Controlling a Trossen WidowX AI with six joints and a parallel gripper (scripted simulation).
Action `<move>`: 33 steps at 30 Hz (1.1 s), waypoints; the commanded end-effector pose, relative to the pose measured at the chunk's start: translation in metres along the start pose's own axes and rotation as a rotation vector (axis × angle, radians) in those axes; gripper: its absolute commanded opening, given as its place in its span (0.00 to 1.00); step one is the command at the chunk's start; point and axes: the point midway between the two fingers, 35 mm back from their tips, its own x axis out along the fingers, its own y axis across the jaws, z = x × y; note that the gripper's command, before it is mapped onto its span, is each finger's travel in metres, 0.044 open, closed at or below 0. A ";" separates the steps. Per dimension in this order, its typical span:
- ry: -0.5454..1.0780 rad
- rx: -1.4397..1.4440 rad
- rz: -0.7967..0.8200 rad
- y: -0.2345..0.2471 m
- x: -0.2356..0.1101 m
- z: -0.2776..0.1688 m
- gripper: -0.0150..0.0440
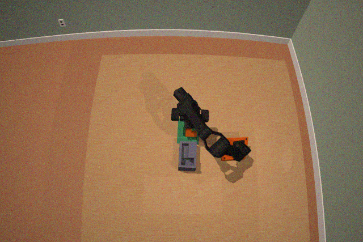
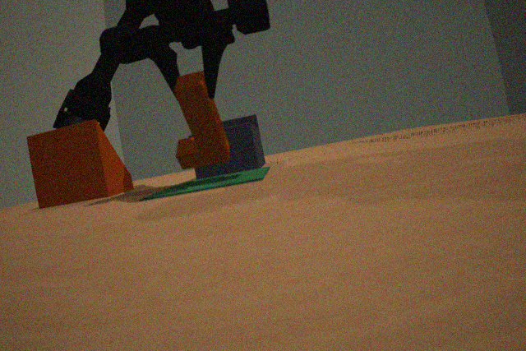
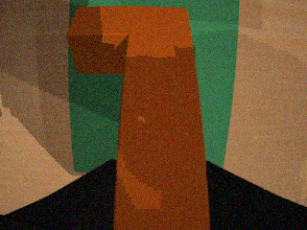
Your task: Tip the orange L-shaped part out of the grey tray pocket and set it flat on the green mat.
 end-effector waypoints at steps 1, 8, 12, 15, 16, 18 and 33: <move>-0.008 0.006 0.000 0.001 0.009 0.001 0.25; -0.008 0.006 0.000 0.002 0.017 0.002 0.25; -0.008 0.006 0.000 0.002 0.017 0.002 0.25; -0.008 0.006 0.000 0.002 0.017 0.002 0.25; -0.008 0.006 0.000 0.002 0.017 0.002 0.25; -0.008 0.006 0.000 0.002 0.017 0.002 0.25; -0.004 0.003 0.004 0.002 0.016 0.001 0.34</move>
